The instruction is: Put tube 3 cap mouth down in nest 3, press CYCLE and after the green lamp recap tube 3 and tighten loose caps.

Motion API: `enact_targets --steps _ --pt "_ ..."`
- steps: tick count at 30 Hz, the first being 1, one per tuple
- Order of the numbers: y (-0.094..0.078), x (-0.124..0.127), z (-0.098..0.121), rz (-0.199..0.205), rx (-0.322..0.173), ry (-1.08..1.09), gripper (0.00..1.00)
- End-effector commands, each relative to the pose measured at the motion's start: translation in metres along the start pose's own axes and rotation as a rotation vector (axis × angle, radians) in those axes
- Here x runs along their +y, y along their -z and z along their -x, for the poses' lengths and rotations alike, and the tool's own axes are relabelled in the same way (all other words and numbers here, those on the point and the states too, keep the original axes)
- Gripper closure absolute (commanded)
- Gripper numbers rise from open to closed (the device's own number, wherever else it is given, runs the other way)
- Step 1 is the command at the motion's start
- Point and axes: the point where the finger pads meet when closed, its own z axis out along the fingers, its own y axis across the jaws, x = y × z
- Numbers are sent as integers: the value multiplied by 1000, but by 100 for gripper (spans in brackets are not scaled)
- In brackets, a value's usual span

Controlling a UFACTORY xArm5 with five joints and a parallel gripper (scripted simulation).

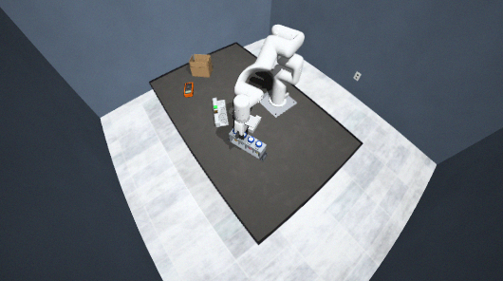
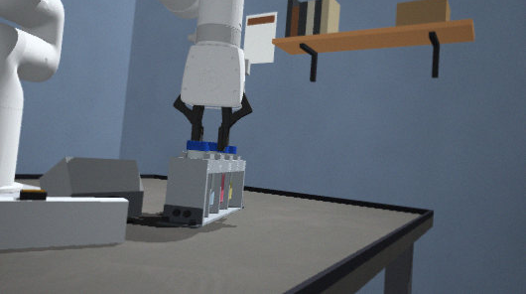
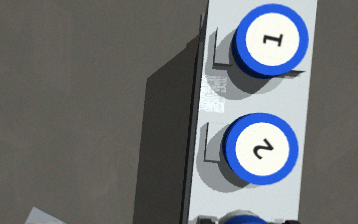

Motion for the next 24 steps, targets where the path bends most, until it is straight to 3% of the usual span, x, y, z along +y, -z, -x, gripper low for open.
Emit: enact_targets --steps 1,15,22,23,24 --pt "1 1 0 2 -12 -232 100" --pt "0 1 0 6 -12 -875 100" --pt "0 1 0 6 -12 -875 100" --pt "0 1 0 6 -12 -875 54" --pt "0 1 0 6 -12 -875 54"
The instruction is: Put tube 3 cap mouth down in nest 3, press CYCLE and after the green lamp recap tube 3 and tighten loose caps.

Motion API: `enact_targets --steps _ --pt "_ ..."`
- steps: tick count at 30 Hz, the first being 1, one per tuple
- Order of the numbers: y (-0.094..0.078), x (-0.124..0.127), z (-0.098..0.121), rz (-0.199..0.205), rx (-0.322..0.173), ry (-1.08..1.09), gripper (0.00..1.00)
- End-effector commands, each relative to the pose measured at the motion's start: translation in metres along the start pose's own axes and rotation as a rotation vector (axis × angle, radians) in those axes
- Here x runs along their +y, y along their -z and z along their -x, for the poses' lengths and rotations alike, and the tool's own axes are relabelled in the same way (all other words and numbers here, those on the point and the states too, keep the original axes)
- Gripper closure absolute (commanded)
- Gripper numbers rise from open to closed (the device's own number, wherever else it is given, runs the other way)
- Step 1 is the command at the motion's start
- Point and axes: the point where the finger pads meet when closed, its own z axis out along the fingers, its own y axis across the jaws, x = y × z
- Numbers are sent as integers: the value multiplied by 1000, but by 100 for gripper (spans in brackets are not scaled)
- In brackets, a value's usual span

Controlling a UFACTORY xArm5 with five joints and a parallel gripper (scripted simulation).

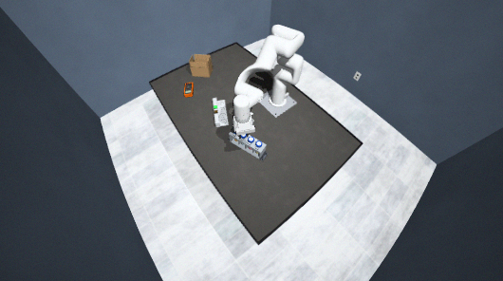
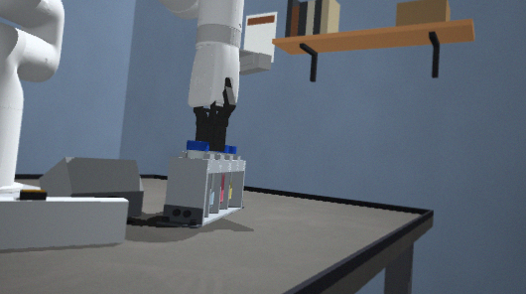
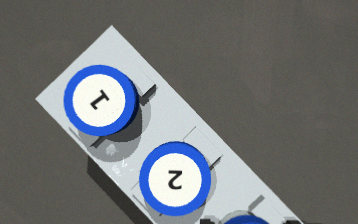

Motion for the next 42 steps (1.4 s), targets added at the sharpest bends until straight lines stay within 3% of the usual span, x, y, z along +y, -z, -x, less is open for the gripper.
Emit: enact_targets --steps 1,12,15,27,29,31,42 --pt "1 1 -1 11 -8 -13 54" --pt "2 1 -1 11 -8 71 54" --pt "2 1 -1 10 -9 321 54" --pt "2 1 -1 7 -11 857 54" --pt "2 1 -1 7 -11 857 54" --pt "2 1 -1 6 -12 1030 54" --pt "2 1 -1 3 -14 1519 54"
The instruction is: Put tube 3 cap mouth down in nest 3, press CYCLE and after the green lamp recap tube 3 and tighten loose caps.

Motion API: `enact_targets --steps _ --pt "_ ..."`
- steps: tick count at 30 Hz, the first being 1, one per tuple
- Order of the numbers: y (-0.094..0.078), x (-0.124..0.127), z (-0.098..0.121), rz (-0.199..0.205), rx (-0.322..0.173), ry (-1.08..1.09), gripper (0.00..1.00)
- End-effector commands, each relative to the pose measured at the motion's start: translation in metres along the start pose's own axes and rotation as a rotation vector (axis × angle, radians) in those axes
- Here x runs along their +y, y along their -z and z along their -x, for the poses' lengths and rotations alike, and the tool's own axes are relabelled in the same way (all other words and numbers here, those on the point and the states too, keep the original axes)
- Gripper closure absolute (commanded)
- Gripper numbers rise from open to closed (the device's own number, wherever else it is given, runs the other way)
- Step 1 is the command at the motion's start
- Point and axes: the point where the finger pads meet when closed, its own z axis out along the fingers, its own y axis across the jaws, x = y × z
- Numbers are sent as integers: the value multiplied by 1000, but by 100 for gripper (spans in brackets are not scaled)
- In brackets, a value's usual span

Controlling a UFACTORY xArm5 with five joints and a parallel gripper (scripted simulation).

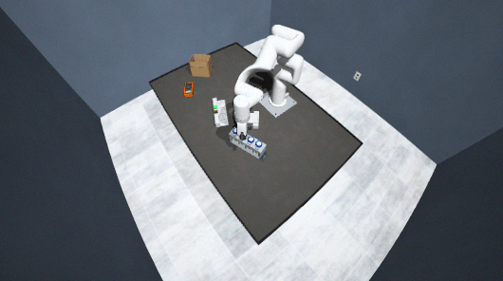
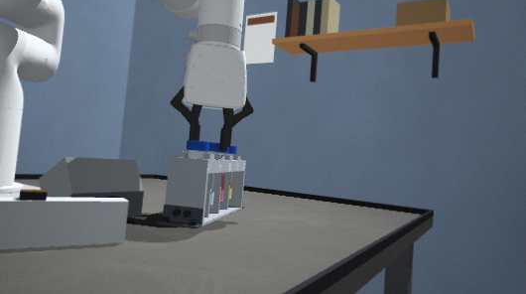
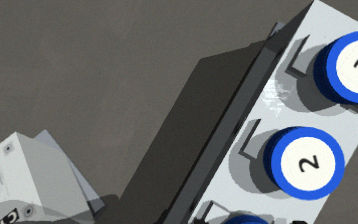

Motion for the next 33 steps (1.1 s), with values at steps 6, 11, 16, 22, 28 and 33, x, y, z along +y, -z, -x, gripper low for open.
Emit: enact_targets --steps 6,11,16,22,28,33 --pt "1 1 1 -3 -14 272 54" --pt "1 1 1 -3 -14 272 100" --pt "1 1 1 -3 -14 272 100" --pt "1 1 1 -3 -14 272 100" --pt "1 1 1 -1 -14 22 100" --pt "1 1 1 0 -15 -228 100"
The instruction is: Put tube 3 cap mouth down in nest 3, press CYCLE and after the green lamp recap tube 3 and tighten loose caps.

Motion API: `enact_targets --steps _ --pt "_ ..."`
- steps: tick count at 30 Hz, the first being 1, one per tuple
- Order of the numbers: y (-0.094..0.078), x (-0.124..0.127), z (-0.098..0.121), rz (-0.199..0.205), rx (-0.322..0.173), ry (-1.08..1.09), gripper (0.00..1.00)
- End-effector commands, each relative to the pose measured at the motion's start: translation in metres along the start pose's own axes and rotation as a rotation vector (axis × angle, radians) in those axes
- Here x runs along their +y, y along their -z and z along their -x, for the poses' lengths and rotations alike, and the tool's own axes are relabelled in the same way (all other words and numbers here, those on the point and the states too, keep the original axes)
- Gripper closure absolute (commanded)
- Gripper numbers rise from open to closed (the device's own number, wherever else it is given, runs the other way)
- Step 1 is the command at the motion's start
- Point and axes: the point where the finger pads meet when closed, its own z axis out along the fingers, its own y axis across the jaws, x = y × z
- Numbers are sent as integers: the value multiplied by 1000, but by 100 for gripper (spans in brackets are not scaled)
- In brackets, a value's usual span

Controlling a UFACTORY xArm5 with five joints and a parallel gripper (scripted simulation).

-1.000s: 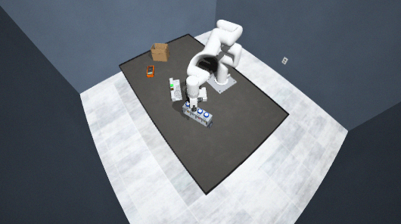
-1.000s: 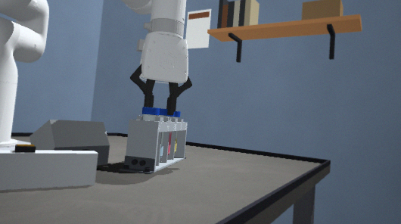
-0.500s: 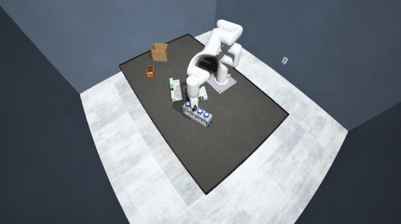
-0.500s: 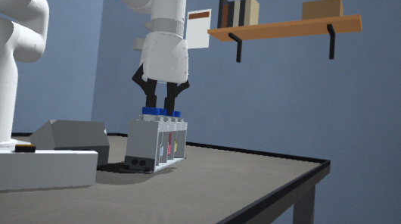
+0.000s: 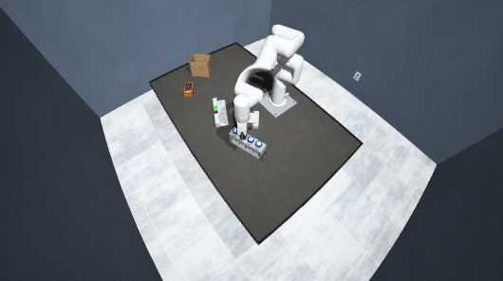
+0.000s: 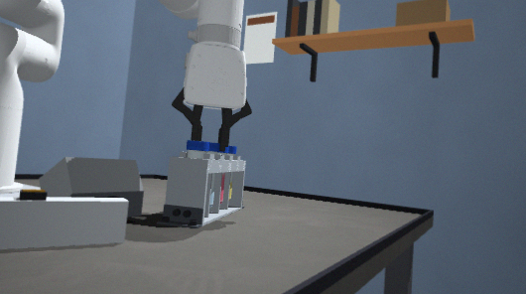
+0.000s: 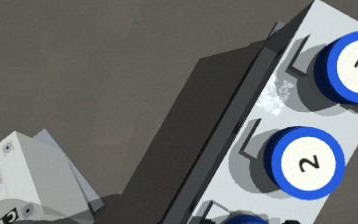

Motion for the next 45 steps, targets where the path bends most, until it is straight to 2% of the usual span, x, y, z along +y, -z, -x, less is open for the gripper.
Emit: enact_targets --steps 1,3,5,20,22,25,33,34,45 --pt "1 1 1 -2 -13 -279 100" --pt "1 1 1 -1 -13 -370 100" --pt "1 1 1 -1 -13 -370 100" --pt "0 1 1 4 -13 -1102 100" --pt "0 1 1 4 -13 -1102 100" --pt "0 1 1 5 -14 -1272 100" --pt "0 1 1 5 -14 -1301 100" --pt "0 1 1 5 -14 -1301 54" --pt "0 1 1 5 -14 -1301 54"
